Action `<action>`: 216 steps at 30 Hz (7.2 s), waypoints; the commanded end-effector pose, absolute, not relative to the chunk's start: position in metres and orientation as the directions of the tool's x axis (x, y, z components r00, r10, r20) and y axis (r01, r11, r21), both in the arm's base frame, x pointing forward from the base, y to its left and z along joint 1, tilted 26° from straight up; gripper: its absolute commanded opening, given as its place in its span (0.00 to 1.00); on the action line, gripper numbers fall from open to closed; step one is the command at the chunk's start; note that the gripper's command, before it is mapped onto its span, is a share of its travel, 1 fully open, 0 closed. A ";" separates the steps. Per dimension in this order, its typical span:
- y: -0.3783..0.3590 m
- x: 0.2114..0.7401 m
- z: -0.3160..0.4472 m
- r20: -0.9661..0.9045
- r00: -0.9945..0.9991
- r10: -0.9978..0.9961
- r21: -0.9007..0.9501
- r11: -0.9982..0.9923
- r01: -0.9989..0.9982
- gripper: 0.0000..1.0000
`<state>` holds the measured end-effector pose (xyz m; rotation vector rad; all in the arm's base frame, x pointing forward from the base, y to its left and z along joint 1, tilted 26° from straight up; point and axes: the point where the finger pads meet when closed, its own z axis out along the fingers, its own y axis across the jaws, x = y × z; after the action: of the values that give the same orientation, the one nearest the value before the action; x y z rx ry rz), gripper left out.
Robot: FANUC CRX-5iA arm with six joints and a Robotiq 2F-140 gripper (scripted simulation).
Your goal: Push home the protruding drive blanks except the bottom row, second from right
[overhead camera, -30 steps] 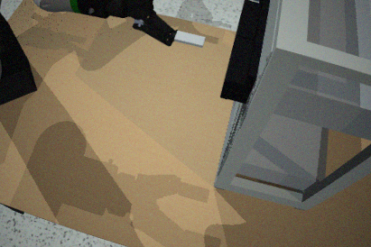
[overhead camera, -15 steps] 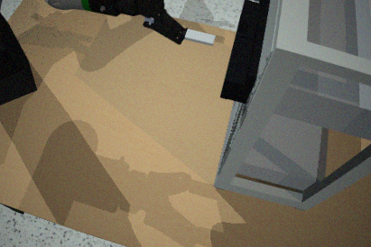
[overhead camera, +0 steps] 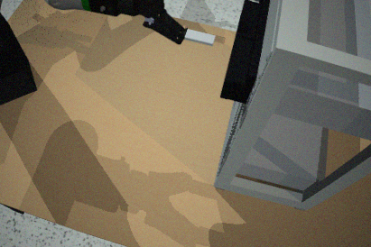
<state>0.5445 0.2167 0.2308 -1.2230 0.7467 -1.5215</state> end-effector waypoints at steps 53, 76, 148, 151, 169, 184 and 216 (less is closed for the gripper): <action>0.217 0.544 0.231 0.327 0.016 -0.945 -0.897 -0.305 0.319 1.00; 0.217 0.544 0.231 0.327 0.016 -0.945 -0.897 -0.305 0.319 0.00; 0.212 0.552 0.250 0.327 0.016 -0.945 -0.897 -0.305 0.319 0.00; 0.212 0.552 0.250 0.327 0.016 -0.945 -0.897 -0.305 0.319 0.00; 0.213 0.556 0.251 0.327 0.016 -0.945 -0.897 -0.305 0.319 0.00; 0.214 0.561 0.253 0.327 0.016 -0.945 -0.897 -0.305 0.319 0.00; 0.216 0.580 0.259 0.327 0.016 -0.945 -0.897 -0.305 0.319 0.00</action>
<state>0.5796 0.2156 0.2582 -1.2229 0.7473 -1.5220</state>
